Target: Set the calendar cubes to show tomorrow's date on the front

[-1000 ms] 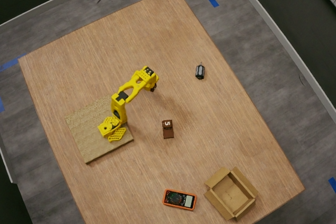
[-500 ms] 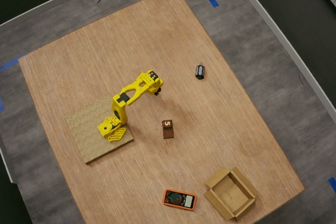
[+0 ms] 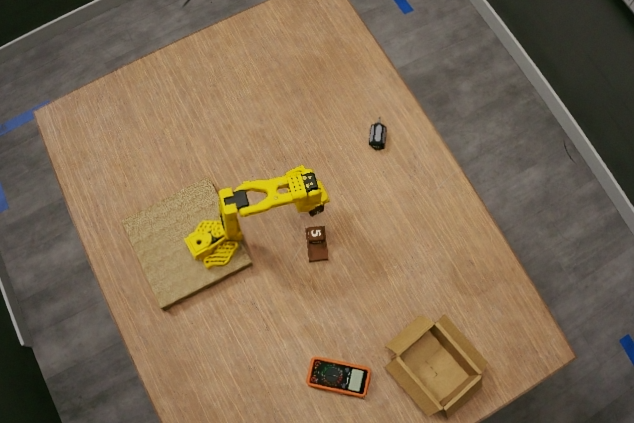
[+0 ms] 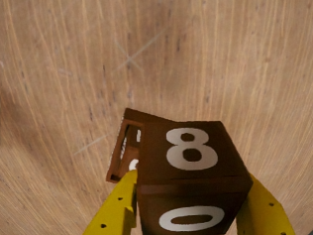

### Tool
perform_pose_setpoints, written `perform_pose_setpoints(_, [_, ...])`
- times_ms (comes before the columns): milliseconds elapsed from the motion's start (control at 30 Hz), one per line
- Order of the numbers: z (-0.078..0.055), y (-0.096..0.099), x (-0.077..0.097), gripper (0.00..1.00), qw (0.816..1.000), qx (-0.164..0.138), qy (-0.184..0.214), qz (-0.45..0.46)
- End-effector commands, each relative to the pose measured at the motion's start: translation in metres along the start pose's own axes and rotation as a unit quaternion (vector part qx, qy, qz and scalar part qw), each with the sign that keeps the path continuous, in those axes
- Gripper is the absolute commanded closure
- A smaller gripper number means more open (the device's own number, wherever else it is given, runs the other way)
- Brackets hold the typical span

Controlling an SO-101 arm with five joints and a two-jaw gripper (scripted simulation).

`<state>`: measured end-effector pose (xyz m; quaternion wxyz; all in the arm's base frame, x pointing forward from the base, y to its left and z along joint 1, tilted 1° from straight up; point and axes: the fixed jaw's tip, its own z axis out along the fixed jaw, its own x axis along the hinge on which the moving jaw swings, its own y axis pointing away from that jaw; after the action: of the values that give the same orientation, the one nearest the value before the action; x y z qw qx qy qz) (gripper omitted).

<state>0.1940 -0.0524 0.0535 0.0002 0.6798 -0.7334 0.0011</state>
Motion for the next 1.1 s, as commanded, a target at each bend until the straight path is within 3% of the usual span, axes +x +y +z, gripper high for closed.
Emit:
perform_pose_setpoints(0, [-0.002, 0.007, 0.031, 1.00, 0.998, 0.005, 0.001, 0.065])
perform_pose_setpoints(400, [-0.002, 0.027, 0.069, 1.00, 0.986, 0.005, 0.002, 0.166])
perform_pose_setpoints(1067, [0.004, 0.028, 0.073, 1.00, 0.985, 0.005, 0.002, 0.174])
